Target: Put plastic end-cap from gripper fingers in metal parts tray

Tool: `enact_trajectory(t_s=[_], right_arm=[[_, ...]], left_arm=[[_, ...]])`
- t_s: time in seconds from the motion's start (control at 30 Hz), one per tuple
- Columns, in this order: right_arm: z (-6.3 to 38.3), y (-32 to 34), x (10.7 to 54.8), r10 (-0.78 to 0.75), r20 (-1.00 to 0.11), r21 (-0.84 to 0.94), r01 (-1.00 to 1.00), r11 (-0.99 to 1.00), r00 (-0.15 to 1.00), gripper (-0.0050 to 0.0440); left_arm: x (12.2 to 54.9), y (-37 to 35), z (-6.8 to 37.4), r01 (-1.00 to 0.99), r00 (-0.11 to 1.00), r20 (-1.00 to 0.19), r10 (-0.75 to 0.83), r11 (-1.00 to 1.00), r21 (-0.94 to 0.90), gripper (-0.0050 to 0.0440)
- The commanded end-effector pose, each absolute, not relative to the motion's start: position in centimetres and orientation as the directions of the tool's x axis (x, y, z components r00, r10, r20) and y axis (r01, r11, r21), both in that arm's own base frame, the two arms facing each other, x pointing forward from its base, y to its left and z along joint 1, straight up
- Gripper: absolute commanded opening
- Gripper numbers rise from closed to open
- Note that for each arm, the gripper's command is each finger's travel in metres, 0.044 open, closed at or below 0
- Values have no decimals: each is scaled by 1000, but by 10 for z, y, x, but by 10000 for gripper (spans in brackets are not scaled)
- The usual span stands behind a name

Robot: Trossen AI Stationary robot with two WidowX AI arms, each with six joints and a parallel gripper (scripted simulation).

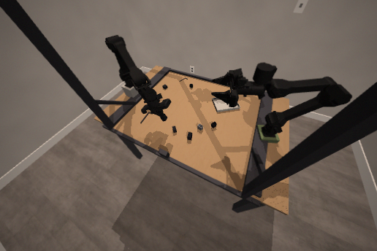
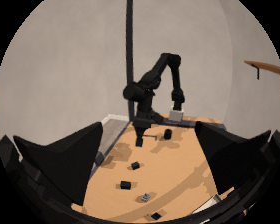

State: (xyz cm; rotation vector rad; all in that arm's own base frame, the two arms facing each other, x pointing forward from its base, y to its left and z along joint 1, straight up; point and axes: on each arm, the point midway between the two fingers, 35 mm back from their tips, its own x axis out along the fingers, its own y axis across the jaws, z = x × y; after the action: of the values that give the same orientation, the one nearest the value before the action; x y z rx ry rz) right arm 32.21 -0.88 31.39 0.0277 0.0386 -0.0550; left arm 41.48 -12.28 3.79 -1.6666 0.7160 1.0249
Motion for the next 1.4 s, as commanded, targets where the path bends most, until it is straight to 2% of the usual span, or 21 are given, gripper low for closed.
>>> enact_trajectory(t_s=[0.0,0.1,0.4,0.63,0.9,0.97,1.37], right_arm=[[333,3,311,15,91,-12,-14,1000,996,440],[338,4,309,23,113,-18,-22,1000,993,440],[331,0,313,2,69,-4,-1,1000,998,440],[331,0,313,2,69,-4,-1,1000,998,440],[331,0,313,2,69,-4,-1,1000,998,440],[331,0,313,2,69,-4,-1,1000,998,440],[331,0,313,2,69,-4,-1,1000,998,440]], left_arm=[[419,-125,51,-824,491,-871,9,-319,-468,0],[419,-125,51,-824,491,-871,9,-319,-468,0],[419,-125,51,-824,491,-871,9,-319,-468,0],[433,-135,57,-828,560,-828,-40,-73,-556,0],[447,-146,65,-744,632,-770,-90,209,-635,0],[447,-146,65,-744,632,-770,-90,209,-635,0],[465,-162,82,-480,728,-667,-161,574,-663,0]])
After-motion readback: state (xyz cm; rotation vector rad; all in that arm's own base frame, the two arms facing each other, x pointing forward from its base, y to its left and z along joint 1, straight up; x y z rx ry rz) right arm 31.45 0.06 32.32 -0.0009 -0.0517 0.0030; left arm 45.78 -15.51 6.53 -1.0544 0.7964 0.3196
